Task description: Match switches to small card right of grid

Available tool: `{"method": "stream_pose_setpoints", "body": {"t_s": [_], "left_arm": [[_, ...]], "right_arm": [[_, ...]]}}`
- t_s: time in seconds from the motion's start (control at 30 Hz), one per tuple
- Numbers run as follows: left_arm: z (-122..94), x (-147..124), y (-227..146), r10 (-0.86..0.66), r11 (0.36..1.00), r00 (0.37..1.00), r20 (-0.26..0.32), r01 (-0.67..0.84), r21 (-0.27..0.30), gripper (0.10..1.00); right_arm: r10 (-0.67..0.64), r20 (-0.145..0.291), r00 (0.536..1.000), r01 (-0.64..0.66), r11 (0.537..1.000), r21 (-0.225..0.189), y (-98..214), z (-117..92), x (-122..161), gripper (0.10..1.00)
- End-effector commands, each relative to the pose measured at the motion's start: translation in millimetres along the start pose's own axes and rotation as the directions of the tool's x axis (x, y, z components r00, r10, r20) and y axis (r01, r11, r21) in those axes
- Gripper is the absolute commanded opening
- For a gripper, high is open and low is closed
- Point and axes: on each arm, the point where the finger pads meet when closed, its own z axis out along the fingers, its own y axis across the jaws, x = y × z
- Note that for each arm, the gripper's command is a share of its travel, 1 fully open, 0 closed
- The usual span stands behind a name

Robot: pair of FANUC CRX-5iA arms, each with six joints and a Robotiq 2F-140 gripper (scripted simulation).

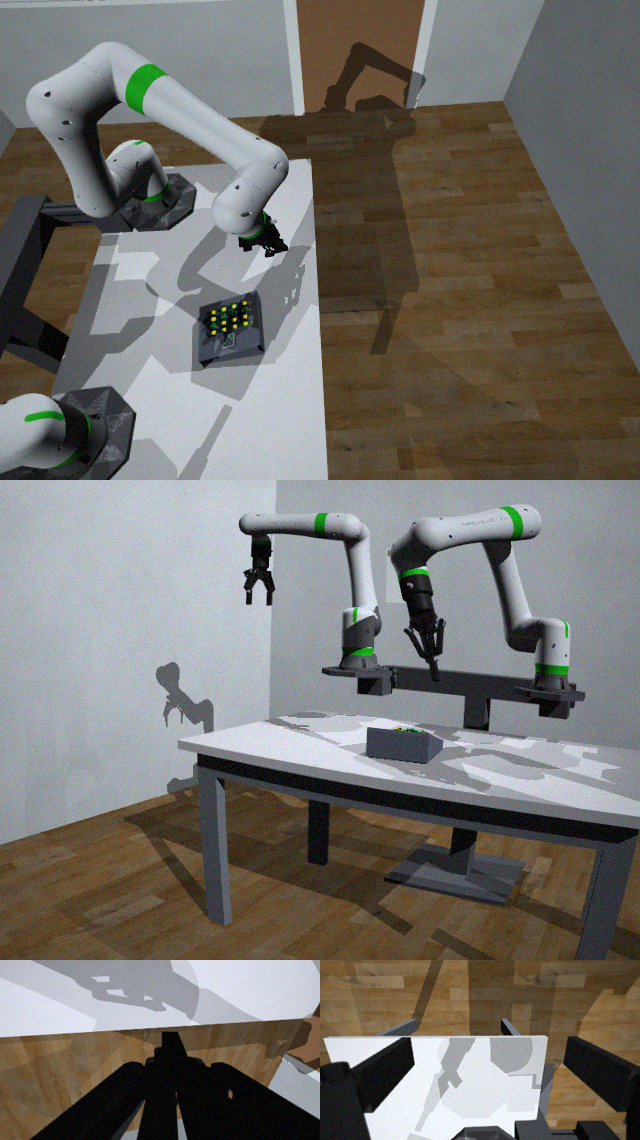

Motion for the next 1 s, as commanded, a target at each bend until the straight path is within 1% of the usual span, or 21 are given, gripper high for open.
{"method": "stream_pose_setpoints", "body": {"t_s": [0.0, 0.03, 0.1, 0.27, 0.43, 0.6, 0.67, 0.8, 0.97], "left_arm": [[-2, -6, 10, -0.101, 0.995, 0.995, -0.014, 0.101, 0.003, 0.099], [-3, -7, 13, -0.129, 0.992, 0.991, -0.018, 0.129, 0.003, 0.099], [-3, -7, 13, -0.129, 0.992, 0.991, -0.018, 0.129, 0.003, 0.099], [-6, -15, 28, -0.268, 0.963, 0.963, -0.040, 0.269, 0.000, 0.099], [-8, -21, 43, -0.403, 0.915, 0.913, -0.061, 0.404, -0.006, 0.099], [-11, -28, 58, -0.531, 0.847, 0.843, -0.081, 0.531, -0.018, 0.099], [-11, -28, 58, -0.531, 0.847, 0.843, -0.081, 0.531, -0.018, 0.099], [-14, -33, 70, -0.626, 0.779, 0.774, -0.095, 0.626, -0.030, 0.099], [-17, -39, 86, -0.732, 0.679, 0.672, -0.110, 0.732, -0.049, 0.099]], "right_arm": [[0.000, -0.002, 1.000, 0.000, 1.000, 0.000, 0, -1, 0, 1.000], [0.000, -0.002, 1.000, 0.000, 1.000, 0.000, 0, -1, 0, 1.000], [0.000, -0.002, 1.000, 0.000, 1.000, 0.000, 0, -1, 0, 1.000], [0.000, -0.002, 1.000, 0.000, 1.000, 0.000, 0, -1, 0, 1.000], [0.000, -0.002, 1.000, 0.000, 1.000, 0.000, 0, -1, 0, 1.000], [0.000, -0.002, 1.000, 0.000, 1.000, 0.000, 0, -1, 0, 1.000], [0.000, -0.002, 1.000, 0.000, 1.000, 0.000, 0, -1, 0, 1.000], [0.000, -0.002, 1.000, 0.000, 1.000, 0.000, 0, -1, 0, 1.000], [0.000, -0.002, 1.000, 0.000, 1.000, 0.000, 0, -1, 0, 1.000]]}}
